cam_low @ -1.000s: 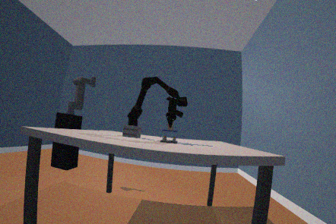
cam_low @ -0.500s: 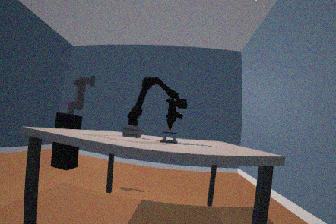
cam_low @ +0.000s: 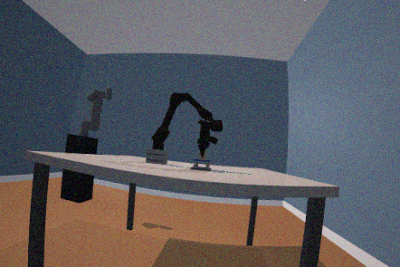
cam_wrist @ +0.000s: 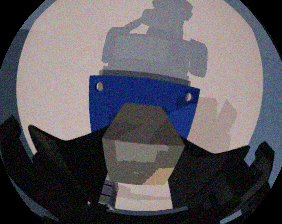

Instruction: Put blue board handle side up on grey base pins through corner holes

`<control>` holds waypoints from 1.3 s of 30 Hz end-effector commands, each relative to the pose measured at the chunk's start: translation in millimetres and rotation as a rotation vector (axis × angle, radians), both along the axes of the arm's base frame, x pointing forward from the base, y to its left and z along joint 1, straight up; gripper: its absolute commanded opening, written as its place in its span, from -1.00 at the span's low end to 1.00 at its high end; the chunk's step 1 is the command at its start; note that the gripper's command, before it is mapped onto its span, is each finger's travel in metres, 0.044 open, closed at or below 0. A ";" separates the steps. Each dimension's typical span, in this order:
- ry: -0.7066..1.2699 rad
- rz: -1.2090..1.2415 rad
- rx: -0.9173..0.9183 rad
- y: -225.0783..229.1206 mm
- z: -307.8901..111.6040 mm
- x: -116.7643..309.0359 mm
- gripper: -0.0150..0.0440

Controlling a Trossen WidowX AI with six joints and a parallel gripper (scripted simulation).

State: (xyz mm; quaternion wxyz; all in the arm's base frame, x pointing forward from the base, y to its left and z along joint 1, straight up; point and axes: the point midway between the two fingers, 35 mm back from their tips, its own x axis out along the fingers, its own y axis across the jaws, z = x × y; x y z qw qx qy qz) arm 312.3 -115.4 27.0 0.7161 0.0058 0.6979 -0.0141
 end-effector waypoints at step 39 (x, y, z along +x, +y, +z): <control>-0.001 -0.001 0.000 -0.1 -10.3 0.4 -0.31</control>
